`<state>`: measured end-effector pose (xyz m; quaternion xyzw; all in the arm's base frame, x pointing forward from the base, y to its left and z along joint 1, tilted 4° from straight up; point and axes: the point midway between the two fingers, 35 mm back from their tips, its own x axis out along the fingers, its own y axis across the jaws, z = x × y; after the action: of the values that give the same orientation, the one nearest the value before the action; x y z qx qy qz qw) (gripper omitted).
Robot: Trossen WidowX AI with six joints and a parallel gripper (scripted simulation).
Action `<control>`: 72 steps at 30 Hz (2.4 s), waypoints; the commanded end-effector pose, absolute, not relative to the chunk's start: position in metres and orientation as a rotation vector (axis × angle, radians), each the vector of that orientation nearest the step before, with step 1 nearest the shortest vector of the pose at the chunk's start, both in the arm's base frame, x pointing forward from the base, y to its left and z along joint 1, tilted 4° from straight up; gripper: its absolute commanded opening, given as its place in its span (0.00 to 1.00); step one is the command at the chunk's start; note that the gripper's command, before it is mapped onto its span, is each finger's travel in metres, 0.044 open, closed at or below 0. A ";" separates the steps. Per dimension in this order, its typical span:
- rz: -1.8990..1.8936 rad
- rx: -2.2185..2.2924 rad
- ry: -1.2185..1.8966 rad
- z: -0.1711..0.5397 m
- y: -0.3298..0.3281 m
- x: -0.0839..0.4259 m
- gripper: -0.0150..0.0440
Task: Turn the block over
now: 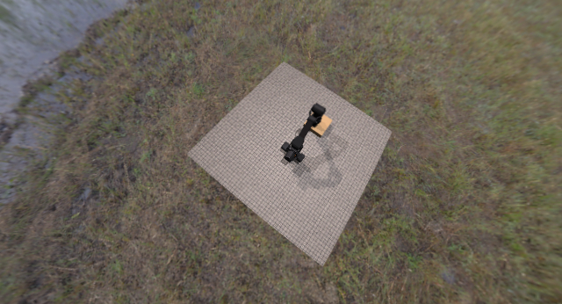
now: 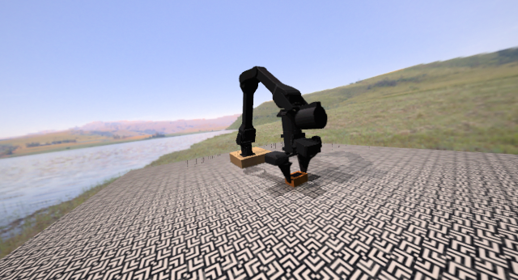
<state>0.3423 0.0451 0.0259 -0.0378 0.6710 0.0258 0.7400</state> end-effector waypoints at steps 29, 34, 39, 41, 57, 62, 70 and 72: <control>0.067 -0.080 1.256 0.046 0.046 0.342 0.25; 0.069 -0.076 1.175 0.045 0.046 0.341 0.25; 0.072 -0.073 1.093 0.044 0.046 0.340 0.25; 0.072 -0.071 1.061 0.044 0.046 0.339 0.25; 0.077 -0.060 0.859 0.041 0.045 0.338 0.25; 0.078 -0.056 0.796 0.030 0.047 0.346 0.25; 0.080 -0.050 0.695 0.017 0.048 0.353 0.25; 0.081 -0.048 0.670 0.014 0.048 0.354 0.25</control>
<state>0.3581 0.0488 0.0255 -0.0211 0.3323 0.0398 0.9421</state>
